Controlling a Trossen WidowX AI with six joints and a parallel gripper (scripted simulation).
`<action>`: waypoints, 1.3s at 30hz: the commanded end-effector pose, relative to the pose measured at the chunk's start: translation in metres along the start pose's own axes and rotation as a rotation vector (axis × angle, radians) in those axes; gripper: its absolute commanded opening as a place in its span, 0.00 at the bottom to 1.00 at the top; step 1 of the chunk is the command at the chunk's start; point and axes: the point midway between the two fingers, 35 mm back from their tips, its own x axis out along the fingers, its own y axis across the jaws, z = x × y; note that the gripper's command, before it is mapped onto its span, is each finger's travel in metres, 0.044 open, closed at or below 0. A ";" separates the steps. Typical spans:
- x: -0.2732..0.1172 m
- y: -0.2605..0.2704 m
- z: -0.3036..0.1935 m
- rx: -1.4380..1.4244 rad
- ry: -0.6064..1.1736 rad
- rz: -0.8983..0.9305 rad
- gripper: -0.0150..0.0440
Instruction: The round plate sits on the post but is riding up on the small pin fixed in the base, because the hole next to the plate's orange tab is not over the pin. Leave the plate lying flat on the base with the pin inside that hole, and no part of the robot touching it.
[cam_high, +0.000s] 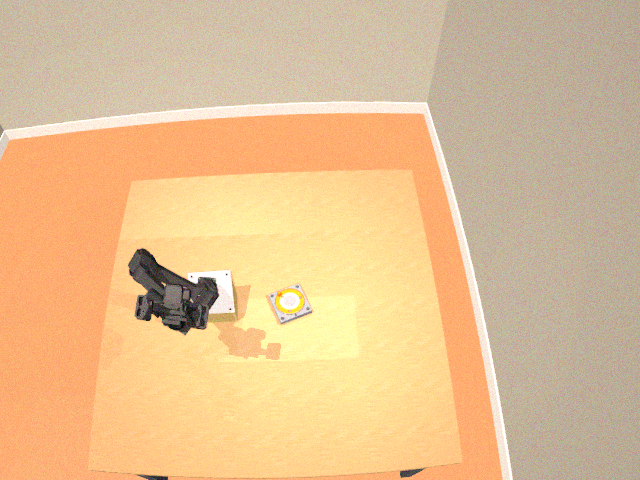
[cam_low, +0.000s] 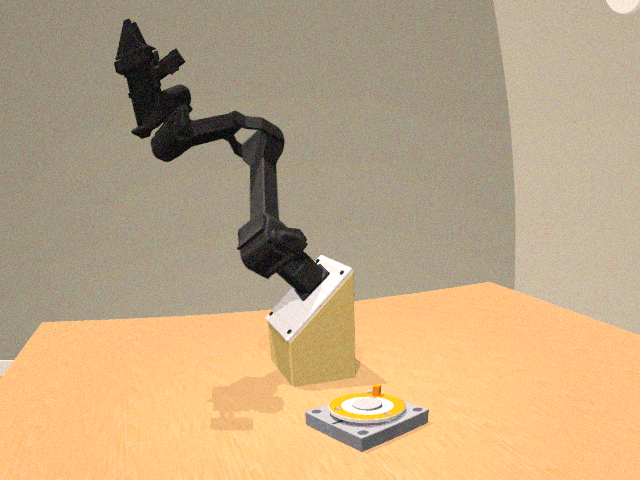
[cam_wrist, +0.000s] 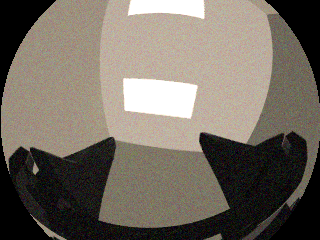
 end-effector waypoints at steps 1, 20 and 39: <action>0.000 0.004 -0.004 0.020 0.012 0.008 0.89; -0.096 0.298 -0.069 1.123 0.840 0.546 0.25; -0.293 0.454 0.107 1.359 1.697 1.285 0.25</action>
